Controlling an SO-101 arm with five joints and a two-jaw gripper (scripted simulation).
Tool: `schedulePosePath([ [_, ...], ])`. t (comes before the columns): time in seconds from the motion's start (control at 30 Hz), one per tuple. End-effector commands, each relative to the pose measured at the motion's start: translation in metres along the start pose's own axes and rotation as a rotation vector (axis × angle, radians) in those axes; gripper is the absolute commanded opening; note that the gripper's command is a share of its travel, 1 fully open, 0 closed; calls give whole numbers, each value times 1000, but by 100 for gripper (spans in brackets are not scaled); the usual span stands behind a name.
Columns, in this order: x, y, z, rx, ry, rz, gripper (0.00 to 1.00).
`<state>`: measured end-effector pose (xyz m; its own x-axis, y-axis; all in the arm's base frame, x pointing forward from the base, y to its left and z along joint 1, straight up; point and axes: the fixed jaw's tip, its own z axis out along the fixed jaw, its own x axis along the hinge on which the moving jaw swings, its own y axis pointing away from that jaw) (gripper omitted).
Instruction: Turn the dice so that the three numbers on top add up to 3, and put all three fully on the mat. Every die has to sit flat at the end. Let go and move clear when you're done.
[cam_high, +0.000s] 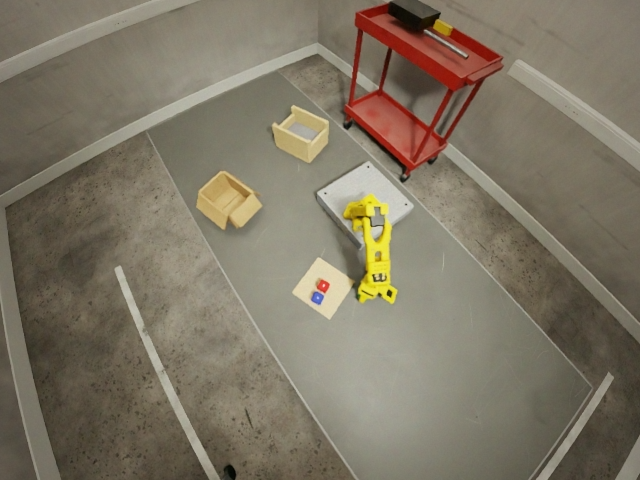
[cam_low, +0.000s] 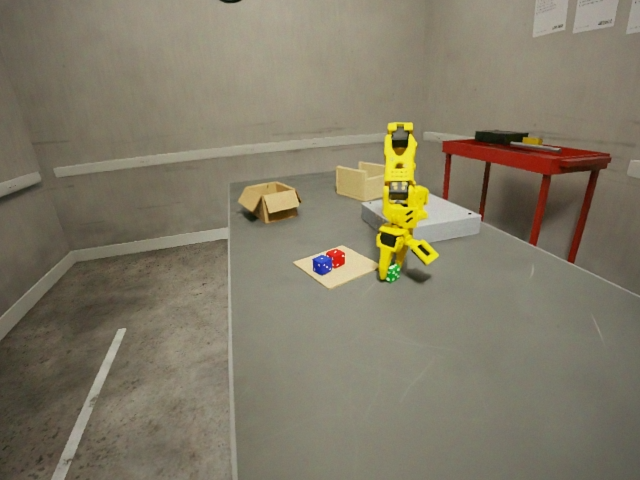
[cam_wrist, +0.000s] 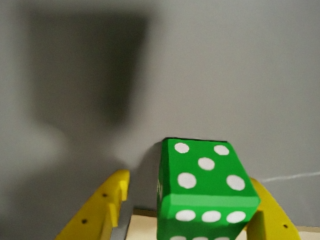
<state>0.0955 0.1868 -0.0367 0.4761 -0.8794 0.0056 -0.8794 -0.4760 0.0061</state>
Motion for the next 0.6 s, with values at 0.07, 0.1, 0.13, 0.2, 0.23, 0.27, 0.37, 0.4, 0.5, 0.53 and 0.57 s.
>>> schedulePosePath([
  [0.07,0,-2,1,-7,3,-9,26],
  [0.1,0,-2,1,-7,3,-9,25],
  [0.13,0,-3,1,-7,3,-9,24],
  [0.2,0,-4,1,-7,3,-9,23],
  [0.23,0,-4,1,-7,3,-9,22],
  [0.27,0,-5,1,-7,3,-9,21],
  [0.37,0,-5,1,-7,3,-9,20],
  [0.4,0,-5,1,-7,3,-9,20],
  [0.5,0,-6,1,-7,3,-9,18],
  [0.53,0,-7,1,-7,3,-9,18],
  [0.57,0,-7,1,-7,3,-9,17],
])
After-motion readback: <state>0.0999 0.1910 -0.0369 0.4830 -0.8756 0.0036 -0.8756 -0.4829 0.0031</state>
